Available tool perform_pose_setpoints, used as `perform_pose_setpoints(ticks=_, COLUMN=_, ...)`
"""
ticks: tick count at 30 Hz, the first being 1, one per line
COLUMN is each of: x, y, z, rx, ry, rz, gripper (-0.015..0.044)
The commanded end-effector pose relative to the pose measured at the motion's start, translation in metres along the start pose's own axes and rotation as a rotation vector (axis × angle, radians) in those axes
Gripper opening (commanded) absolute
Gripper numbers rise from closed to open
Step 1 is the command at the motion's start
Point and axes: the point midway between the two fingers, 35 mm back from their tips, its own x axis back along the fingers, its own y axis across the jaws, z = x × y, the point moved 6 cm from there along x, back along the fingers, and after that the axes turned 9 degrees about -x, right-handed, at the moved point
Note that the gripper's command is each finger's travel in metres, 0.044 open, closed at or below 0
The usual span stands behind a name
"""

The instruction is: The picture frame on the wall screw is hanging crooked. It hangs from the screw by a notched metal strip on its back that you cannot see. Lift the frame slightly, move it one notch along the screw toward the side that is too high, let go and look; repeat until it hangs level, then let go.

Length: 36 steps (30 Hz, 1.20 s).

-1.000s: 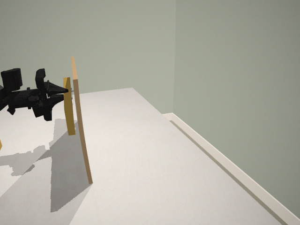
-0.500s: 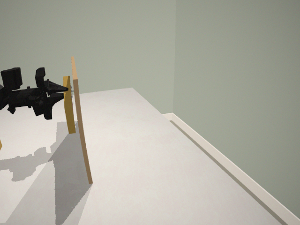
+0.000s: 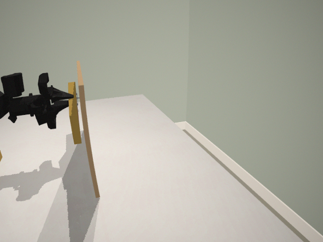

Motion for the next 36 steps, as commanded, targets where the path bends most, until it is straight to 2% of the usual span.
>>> perform_pose_setpoints(ticks=1, x=-0.0001, y=0.0010, z=0.0003, rx=0.000, ry=0.001, rz=-0.010, gripper=0.0000)
perform_pose_setpoints(ticks=36, x=-0.0001, y=-0.0066, z=-0.0006, rx=0.005, ry=0.003, rz=-0.001, gripper=0.0000)
